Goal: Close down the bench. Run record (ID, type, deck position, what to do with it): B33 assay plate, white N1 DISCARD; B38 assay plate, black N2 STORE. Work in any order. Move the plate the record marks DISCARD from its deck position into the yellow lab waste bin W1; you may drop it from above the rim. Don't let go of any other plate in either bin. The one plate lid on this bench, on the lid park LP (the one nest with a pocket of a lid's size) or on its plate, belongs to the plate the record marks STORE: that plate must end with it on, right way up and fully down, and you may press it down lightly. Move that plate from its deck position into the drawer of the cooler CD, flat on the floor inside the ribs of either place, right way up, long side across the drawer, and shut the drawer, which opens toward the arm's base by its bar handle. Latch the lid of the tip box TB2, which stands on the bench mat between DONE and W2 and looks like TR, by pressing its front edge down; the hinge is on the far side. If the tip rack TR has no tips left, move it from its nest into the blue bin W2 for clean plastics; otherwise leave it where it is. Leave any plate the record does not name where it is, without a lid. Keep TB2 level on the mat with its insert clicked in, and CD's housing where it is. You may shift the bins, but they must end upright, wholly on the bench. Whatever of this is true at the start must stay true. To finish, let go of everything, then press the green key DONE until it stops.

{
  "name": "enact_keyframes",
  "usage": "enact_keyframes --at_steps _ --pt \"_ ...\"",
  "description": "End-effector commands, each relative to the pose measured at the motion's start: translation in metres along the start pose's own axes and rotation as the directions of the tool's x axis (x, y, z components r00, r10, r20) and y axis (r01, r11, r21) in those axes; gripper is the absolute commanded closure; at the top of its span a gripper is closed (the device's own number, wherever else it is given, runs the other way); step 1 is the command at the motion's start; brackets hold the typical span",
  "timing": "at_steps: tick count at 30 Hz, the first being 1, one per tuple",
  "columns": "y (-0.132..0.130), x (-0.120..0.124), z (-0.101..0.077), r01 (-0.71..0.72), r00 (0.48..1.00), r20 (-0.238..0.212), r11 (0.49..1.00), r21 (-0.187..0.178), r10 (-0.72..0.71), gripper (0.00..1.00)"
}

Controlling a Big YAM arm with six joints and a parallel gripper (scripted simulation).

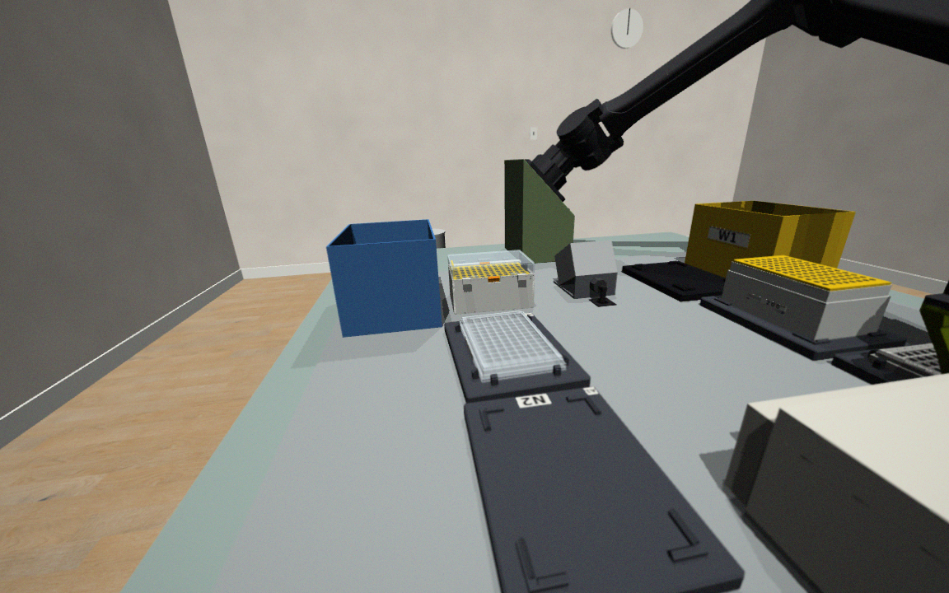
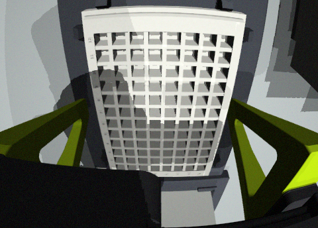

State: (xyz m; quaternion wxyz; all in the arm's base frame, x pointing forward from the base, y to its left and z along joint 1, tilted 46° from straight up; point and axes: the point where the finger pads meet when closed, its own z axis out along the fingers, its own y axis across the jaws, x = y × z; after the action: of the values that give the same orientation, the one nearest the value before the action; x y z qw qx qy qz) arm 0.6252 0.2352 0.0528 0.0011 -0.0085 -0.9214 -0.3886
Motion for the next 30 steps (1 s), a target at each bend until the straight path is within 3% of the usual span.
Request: enact_keyframes --at_steps 1,2,5,30 --pt "-0.004 -0.001 0.004 -0.012 1.0 0.006 1.0 0.002 0.012 0.0" --pt "-0.007 -0.001 0.006 -0.015 1.0 0.005 1.0 0.003 0.015 0.0" --pt "-0.008 -0.006 -0.012 -0.022 0.999 0.025 1.0 0.002 0.022 0.0" --pt "-0.006 -0.005 -0.011 -0.018 1.0 0.022 1.0 0.001 0.018 0.0"
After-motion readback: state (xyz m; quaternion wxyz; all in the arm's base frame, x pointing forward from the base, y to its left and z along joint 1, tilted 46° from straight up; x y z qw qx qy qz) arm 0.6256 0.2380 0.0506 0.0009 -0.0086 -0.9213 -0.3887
